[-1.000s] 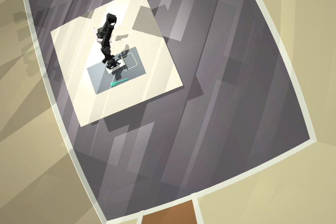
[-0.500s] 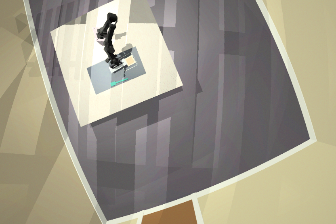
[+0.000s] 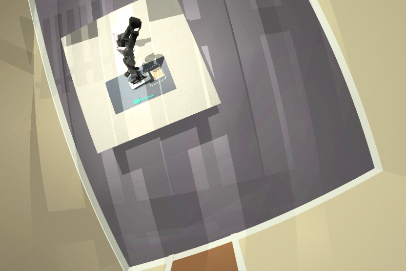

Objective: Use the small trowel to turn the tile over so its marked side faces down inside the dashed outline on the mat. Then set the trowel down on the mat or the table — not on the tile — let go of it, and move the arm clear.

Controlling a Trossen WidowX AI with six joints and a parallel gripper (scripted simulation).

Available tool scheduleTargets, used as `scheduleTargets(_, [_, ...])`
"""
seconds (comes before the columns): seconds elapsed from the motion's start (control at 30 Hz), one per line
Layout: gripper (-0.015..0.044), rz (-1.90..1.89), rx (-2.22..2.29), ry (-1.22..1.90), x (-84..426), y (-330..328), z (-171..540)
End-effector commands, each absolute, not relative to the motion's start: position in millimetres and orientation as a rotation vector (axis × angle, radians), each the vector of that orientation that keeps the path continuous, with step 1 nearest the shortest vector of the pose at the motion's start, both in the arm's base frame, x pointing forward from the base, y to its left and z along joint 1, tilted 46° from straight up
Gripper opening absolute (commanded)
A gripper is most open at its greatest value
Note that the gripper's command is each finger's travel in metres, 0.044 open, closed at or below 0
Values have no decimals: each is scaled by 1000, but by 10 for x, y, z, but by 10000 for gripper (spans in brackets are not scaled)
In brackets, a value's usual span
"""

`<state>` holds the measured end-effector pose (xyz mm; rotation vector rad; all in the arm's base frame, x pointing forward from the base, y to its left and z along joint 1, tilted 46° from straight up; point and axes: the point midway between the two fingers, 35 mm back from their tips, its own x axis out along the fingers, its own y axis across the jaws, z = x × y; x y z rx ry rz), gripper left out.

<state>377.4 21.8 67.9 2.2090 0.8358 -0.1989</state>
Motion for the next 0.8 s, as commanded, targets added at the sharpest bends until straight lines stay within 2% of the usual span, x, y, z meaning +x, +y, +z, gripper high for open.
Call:
scheduleTargets(0.0, [0, -193, 2204, 820, 3825, 4, 666])
scheduleTargets(0.4, [0, -180, 2213, 812, 3818, -534, 557])
scheduleTargets(0.77, [0, -179, 2213, 812, 3818, -542, 555])
